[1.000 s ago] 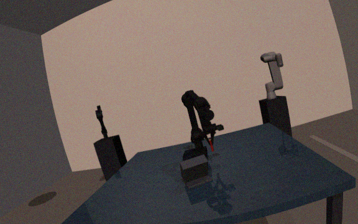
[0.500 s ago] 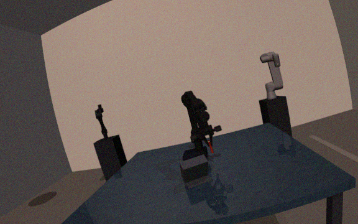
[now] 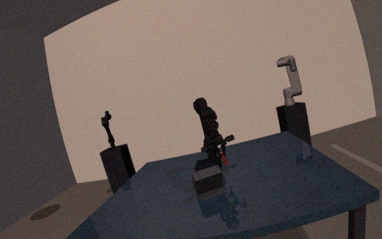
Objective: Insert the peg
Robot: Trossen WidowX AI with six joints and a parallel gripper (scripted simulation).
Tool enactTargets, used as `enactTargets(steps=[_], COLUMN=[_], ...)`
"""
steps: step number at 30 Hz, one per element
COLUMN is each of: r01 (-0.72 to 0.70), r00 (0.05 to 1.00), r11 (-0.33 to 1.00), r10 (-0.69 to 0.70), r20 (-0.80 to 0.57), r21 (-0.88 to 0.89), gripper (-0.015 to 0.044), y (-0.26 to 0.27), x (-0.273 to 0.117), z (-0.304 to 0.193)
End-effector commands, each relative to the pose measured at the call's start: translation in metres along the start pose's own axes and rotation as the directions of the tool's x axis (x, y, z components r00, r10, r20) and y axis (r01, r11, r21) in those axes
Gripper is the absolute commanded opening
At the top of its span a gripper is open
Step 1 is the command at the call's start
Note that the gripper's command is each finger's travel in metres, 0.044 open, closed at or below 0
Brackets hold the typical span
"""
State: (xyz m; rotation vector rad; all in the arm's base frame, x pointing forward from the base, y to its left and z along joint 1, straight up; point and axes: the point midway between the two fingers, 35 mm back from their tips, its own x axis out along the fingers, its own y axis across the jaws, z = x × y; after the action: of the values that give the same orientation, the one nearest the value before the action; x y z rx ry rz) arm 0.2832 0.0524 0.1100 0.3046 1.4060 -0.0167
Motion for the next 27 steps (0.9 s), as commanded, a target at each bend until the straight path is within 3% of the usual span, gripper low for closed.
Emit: enactTargets(steps=[1, 27], r01=[-0.022, -0.151], r00=[1.000, 0.983], r11=[0.999, 0.970], r10=[0.022, 0.127], r20=[0.017, 0.135], r21=[0.029, 0.190], gripper=[0.0000, 0.0000], y=[-0.002, -0.021], x=[0.000, 0.001], z=[0.003, 0.024])
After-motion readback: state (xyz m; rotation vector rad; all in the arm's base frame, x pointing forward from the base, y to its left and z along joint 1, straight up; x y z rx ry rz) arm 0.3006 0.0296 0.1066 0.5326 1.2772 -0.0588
